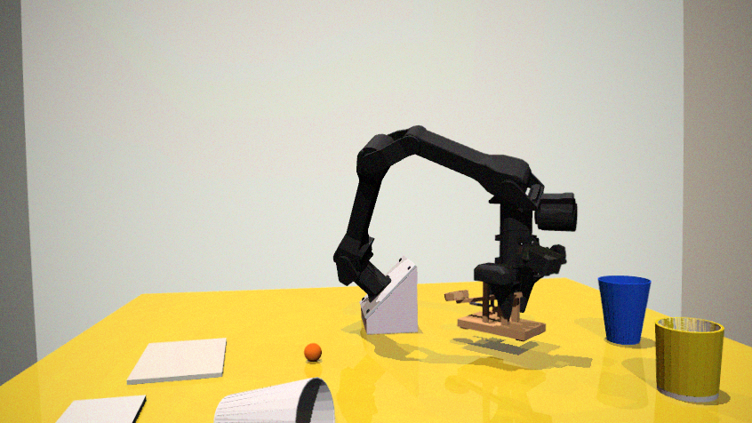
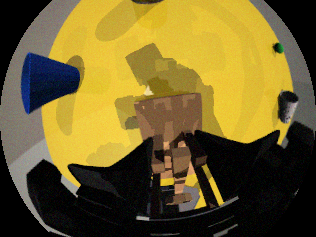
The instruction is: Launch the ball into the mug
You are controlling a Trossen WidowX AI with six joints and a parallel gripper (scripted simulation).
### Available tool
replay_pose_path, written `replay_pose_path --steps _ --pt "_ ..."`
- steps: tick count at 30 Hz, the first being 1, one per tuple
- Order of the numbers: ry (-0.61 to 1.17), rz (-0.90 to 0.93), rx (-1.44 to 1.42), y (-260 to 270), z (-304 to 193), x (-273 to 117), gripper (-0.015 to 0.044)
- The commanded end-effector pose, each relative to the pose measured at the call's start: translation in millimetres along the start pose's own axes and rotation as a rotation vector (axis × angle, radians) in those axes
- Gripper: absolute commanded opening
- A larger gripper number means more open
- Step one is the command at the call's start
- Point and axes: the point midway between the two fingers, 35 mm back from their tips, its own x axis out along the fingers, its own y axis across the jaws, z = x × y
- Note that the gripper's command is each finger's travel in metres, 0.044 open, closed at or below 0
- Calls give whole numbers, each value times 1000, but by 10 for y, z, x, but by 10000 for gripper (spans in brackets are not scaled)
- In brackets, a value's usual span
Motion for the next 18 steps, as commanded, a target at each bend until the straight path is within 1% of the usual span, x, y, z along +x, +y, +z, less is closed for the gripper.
replay_pose_path --steps 1,18 --pt "-15 4 6 -5 24 -119 0" --pt "-16 3 6 -4 43 147 0"
